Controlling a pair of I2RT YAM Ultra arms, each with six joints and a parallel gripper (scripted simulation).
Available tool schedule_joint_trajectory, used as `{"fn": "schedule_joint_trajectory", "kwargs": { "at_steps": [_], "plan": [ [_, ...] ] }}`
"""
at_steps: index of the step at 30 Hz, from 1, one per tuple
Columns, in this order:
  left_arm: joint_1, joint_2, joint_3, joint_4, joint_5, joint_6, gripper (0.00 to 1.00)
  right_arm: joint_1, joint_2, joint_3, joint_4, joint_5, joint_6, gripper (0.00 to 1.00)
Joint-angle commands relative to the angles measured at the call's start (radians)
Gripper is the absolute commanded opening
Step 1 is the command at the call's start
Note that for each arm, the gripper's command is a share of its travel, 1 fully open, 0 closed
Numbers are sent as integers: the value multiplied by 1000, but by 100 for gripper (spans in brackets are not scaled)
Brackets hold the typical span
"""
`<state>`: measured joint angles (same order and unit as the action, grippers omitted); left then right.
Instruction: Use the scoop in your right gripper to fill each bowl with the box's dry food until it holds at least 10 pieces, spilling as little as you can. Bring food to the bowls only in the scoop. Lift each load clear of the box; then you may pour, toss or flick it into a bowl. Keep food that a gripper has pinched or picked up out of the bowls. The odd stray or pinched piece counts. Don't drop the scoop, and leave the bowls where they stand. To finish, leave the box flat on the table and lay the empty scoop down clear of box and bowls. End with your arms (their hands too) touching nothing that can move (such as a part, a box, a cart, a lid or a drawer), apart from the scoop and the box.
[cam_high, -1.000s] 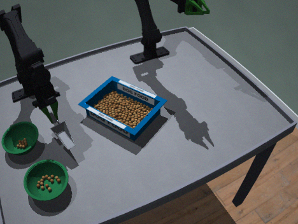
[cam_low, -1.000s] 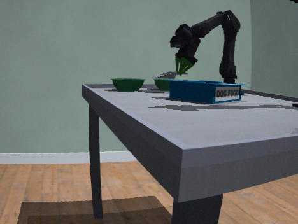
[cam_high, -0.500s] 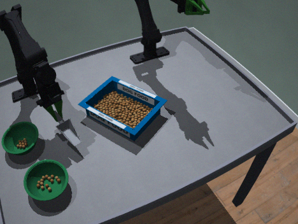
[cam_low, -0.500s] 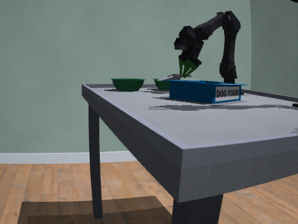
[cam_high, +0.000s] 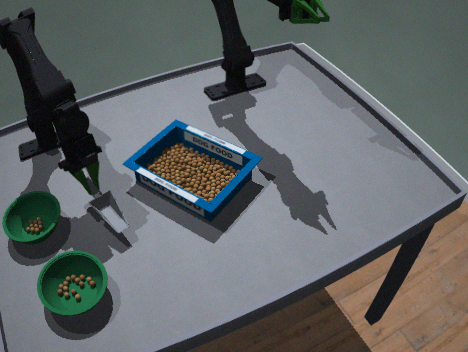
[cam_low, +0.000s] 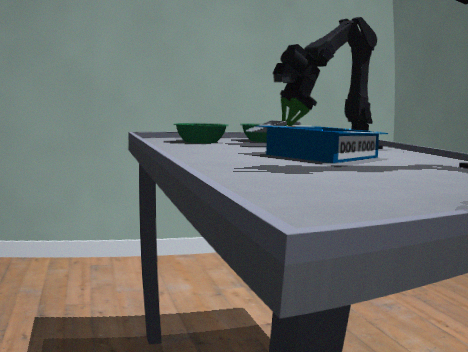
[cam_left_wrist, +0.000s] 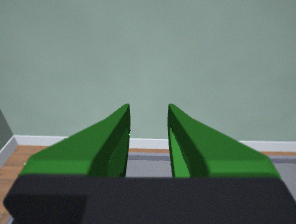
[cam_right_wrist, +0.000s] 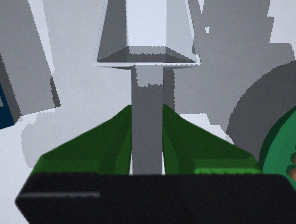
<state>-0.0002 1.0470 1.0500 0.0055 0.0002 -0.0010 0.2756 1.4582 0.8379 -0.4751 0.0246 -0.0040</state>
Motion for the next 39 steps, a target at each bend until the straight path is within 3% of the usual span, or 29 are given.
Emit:
{"fn": "schedule_joint_trajectory", "kwargs": {
  "at_steps": [1, 39],
  "plan": [
    [5, -7, 26, 22, -3, 4, 26, 4, -12, -4, 54, -8, -3, 0],
    [5, -7, 26, 22, -3, 4, 26, -6, 71, -101, 192, -11, -7, 0]
  ]
}}
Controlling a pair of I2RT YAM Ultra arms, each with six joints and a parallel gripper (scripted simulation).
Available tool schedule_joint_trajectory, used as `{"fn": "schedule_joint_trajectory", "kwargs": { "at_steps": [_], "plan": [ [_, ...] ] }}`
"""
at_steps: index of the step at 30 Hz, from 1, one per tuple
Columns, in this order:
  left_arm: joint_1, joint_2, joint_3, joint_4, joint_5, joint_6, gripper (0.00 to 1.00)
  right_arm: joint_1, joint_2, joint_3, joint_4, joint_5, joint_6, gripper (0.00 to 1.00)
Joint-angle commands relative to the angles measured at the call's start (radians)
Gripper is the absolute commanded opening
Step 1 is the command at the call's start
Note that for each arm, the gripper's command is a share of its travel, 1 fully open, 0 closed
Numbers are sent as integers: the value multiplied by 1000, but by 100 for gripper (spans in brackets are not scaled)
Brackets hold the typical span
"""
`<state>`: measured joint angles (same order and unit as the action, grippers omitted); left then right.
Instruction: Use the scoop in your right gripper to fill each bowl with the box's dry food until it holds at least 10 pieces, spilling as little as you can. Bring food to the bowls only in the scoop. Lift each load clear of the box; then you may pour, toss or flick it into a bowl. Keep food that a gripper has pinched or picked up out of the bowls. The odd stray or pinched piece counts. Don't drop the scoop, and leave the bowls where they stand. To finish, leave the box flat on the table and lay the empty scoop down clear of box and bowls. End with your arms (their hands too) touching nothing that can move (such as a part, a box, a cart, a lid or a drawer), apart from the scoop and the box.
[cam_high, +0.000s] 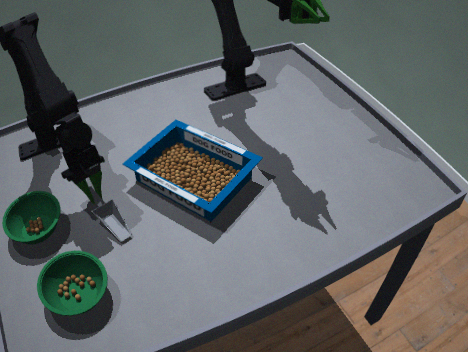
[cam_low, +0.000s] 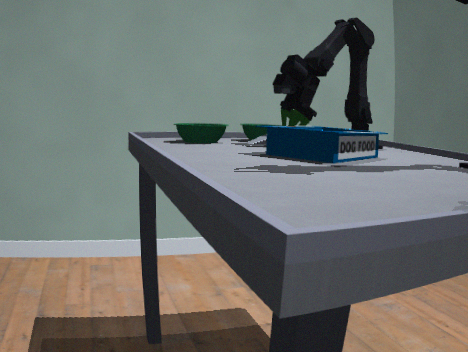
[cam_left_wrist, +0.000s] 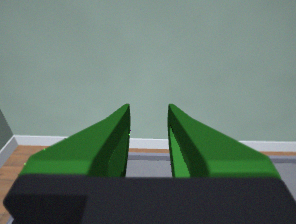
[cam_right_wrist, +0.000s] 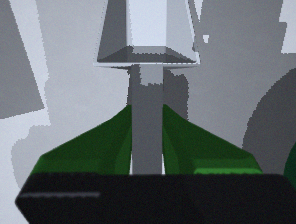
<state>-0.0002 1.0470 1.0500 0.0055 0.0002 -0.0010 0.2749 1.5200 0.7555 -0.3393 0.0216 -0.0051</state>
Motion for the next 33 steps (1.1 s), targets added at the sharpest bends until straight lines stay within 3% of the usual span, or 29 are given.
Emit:
{"fn": "schedule_joint_trajectory", "kwargs": {
  "at_steps": [1, 9, 10, 31, 33],
  "plan": [
    [5, -7, 26, 22, -3, 4, 26, -6, 5, -11, 60, -8, -6, 0],
    [5, -7, 26, 22, -3, 4, 26, -2, 2, 2, 65, -3, -4, 0],
    [5, -7, 26, 22, -3, 4, 26, -7, 9, 11, 63, -6, -5, 32],
    [5, -7, 26, 22, -3, 4, 26, -7, 11, 11, 65, -6, -5, 32],
    [5, -7, 26, 22, -3, 4, 26, -2, -33, 30, -3, -3, -1, 32]
  ]
}}
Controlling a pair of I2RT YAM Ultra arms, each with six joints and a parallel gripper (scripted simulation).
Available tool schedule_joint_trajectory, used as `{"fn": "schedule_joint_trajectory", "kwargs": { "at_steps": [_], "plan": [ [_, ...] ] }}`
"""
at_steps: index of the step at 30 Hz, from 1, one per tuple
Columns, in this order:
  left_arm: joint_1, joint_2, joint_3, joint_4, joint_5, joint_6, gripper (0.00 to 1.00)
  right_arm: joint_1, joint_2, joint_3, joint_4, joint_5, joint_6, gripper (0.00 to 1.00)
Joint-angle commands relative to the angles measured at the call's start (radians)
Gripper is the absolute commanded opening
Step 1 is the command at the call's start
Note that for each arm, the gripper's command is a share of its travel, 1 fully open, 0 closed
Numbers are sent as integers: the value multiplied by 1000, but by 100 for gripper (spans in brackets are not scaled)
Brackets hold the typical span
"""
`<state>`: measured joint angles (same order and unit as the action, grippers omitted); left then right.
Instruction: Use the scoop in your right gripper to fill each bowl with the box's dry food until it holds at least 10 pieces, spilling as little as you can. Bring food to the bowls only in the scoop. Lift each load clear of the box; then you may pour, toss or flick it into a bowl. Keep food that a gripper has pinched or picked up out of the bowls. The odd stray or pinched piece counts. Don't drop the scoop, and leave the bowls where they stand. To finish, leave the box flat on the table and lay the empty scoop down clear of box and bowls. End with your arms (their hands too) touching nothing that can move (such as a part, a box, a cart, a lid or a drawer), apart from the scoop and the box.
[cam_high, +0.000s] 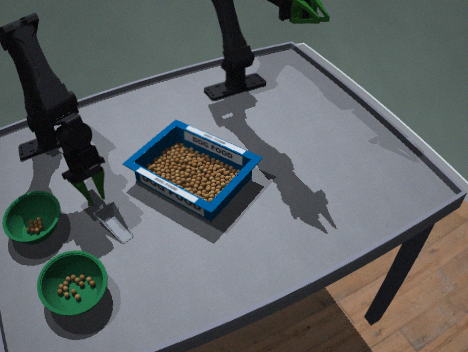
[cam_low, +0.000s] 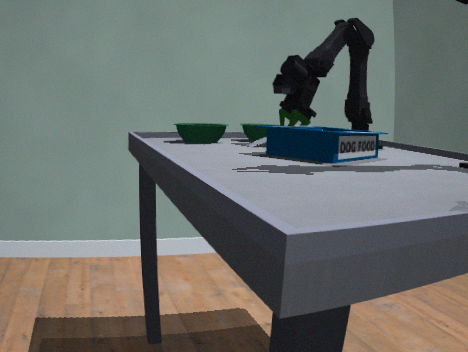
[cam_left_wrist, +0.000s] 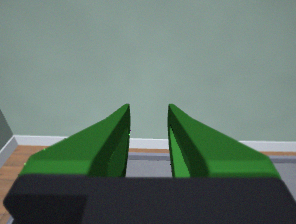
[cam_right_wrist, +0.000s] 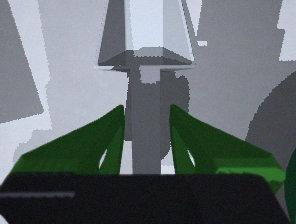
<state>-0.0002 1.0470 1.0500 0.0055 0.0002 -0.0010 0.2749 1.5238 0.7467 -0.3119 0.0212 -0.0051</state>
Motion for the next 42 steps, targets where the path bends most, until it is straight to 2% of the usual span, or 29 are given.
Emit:
{"fn": "schedule_joint_trajectory", "kwargs": {
  "at_steps": [1, 10, 11, 23, 24, 26, 28, 32, 36, 42],
  "plan": [
    [5, -7, 26, 22, -3, 4, 26, 0, -39, 39, -37, -2, 0, 32],
    [5, -7, 26, 22, -3, 4, 26, 3, -53, 37, -19, 0, 1, 32],
    [5, -7, 26, 22, -3, 4, 26, 13, -88, 48, -105, 6, 7, 32],
    [5, -7, 26, 22, -3, 4, 26, 10, -246, 101, -325, 12, 12, 32],
    [5, -7, 26, 22, -3, 4, 26, 4, -232, 100, -266, 11, 12, 32],
    [5, -7, 26, 22, -3, 4, 26, 4, -232, 100, -266, 11, 12, 32],
    [5, -7, 26, 22, -3, 4, 26, 3, -244, 36, -248, 10, 11, 32],
    [5, -7, 26, 22, -3, 4, 26, 1, -248, 90, -247, 10, 10, 32],
    [5, -7, 26, 22, -3, 4, 26, 0, -230, 95, -229, 9, 10, 32],
    [5, -4, 20, 10, -3, 5, 26, -36, -303, 117, -136, -4, 7, 32]
  ]
}}
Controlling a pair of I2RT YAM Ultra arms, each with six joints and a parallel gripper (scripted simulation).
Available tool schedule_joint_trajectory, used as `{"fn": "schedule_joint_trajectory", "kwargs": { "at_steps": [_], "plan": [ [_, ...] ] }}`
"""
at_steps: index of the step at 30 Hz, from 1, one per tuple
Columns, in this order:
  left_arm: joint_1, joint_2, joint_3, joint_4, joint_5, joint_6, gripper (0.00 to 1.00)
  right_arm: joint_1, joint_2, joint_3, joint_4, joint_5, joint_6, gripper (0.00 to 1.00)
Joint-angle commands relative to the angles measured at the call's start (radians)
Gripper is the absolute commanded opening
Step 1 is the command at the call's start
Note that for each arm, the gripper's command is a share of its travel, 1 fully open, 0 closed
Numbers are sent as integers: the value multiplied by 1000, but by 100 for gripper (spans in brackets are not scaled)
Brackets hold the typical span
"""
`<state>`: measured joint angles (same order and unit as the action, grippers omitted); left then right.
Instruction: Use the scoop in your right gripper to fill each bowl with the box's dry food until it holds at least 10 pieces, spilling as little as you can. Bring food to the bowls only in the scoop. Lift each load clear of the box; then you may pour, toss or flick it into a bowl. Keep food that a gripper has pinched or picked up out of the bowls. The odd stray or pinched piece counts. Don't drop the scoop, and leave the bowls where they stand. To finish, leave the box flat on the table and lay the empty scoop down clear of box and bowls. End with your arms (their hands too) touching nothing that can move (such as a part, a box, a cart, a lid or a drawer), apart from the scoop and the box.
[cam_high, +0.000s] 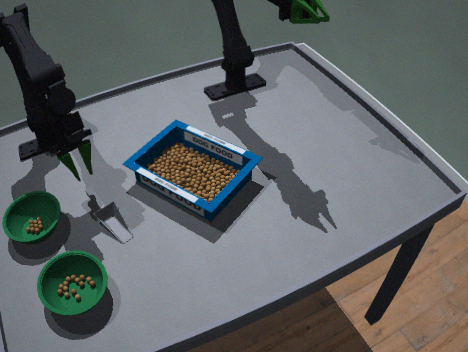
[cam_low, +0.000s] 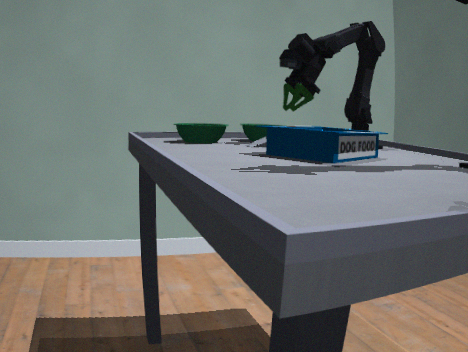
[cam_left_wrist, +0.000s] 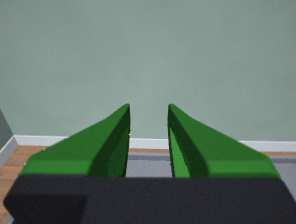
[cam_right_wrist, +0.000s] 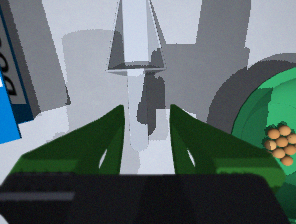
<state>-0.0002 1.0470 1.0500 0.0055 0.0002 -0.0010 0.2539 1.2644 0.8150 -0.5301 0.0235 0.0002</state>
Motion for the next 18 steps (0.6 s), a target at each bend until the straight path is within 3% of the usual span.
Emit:
{"fn": "schedule_joint_trajectory", "kwargs": {
  "at_steps": [1, 4, 7, 18],
  "plan": [
    [5, -4, 20, 10, -3, 5, 26, -15, -43, 49, 82, -6, 1, 32],
    [6, -5, 13, 1, -3, 4, 26, -44, -19, 71, 152, -13, -2, 32],
    [7, -5, 4, 2, -4, 5, 26, -72, -93, 93, 203, -13, -3, 32],
    [10, -4, 6, 19, -5, 5, 26, -157, -155, 168, 378, -23, -6, 32]
  ]
}}
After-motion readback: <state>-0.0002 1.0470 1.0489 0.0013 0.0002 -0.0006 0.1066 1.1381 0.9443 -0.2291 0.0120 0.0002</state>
